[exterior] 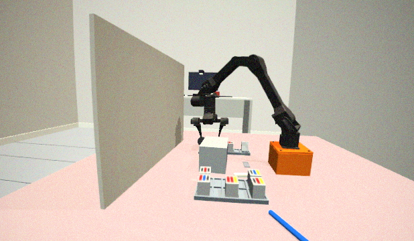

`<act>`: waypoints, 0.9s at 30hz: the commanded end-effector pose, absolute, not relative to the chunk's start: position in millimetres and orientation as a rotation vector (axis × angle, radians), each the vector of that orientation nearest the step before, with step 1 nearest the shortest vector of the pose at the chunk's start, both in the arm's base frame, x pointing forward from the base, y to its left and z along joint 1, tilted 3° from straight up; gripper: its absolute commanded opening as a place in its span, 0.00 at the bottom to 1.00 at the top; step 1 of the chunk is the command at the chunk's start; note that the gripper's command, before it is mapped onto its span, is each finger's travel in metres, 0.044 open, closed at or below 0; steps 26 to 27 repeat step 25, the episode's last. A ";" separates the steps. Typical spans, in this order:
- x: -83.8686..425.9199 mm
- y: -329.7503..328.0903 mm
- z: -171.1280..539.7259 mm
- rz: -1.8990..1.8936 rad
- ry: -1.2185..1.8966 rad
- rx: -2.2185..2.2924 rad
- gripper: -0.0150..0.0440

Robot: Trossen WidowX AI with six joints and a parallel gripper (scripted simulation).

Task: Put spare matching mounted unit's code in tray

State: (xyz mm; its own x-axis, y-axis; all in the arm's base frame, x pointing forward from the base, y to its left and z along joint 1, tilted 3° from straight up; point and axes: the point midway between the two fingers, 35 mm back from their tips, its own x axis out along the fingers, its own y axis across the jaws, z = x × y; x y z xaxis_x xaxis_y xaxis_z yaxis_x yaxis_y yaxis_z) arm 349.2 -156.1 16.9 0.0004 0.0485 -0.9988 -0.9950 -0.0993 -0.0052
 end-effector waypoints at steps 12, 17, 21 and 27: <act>350.7 -159.6 74.7 1.260 1.111 -1.278 1.00; 350.7 -159.6 74.7 1.260 1.111 -1.278 1.00; 350.7 -159.6 74.7 1.260 1.111 -1.278 1.00; 350.7 -159.6 74.7 1.260 1.111 -1.278 1.00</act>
